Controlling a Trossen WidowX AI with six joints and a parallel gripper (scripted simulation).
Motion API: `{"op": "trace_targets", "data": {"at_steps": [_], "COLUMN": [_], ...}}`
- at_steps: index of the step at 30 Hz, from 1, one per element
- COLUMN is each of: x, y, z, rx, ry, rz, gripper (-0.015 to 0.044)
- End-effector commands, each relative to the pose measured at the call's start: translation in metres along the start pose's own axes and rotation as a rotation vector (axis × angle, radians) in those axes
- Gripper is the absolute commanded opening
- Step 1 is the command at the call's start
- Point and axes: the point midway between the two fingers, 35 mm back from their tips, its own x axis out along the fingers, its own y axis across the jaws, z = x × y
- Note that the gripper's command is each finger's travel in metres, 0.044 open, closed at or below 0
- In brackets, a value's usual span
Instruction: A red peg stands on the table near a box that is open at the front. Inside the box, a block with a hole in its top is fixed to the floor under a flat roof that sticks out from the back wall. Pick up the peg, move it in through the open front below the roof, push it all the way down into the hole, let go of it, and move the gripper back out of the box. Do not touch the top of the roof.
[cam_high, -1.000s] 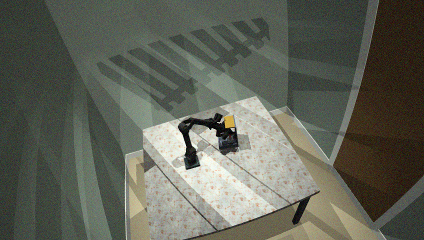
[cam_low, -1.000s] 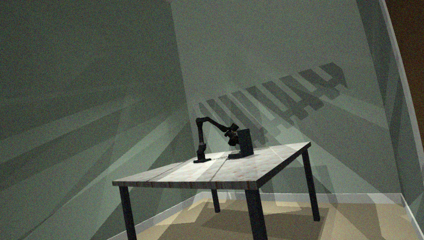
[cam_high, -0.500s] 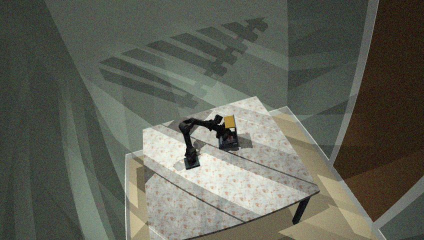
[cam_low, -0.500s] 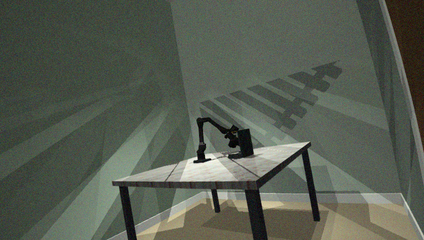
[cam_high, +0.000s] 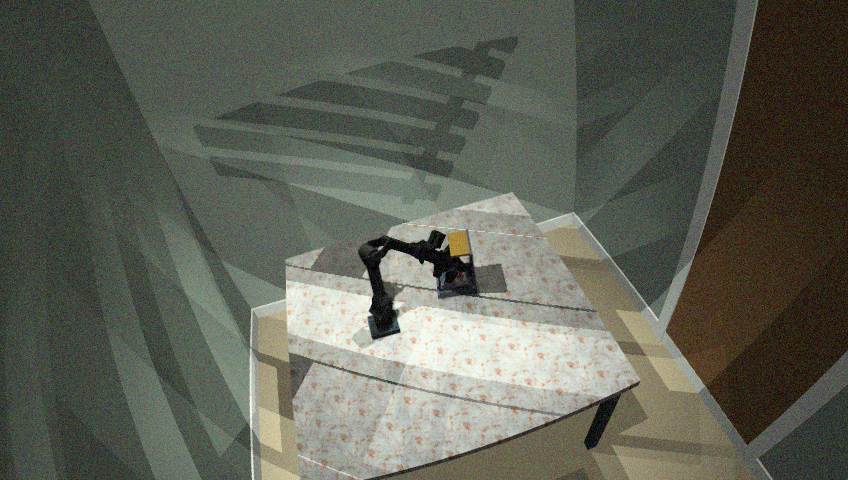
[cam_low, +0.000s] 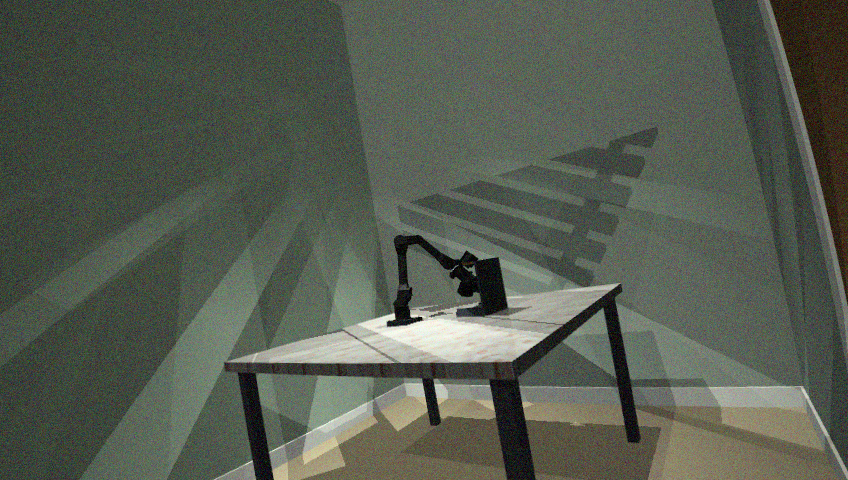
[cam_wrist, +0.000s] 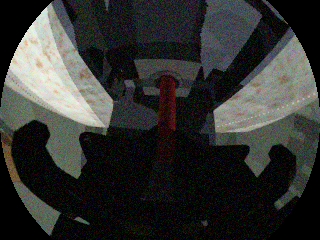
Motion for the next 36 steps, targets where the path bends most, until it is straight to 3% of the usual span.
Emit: {"op": "trace_targets", "data": {"at_steps": [1, 36], "x": [0.0044, 0.0091], "y": [0.0015, 0.0016], "z": [0.0092, 0.015], "rx": [-0.011, -0.011], "ry": [-0.019, -0.019], "rz": [0.005, 0.005], "gripper": [0.0, 0.0]}}
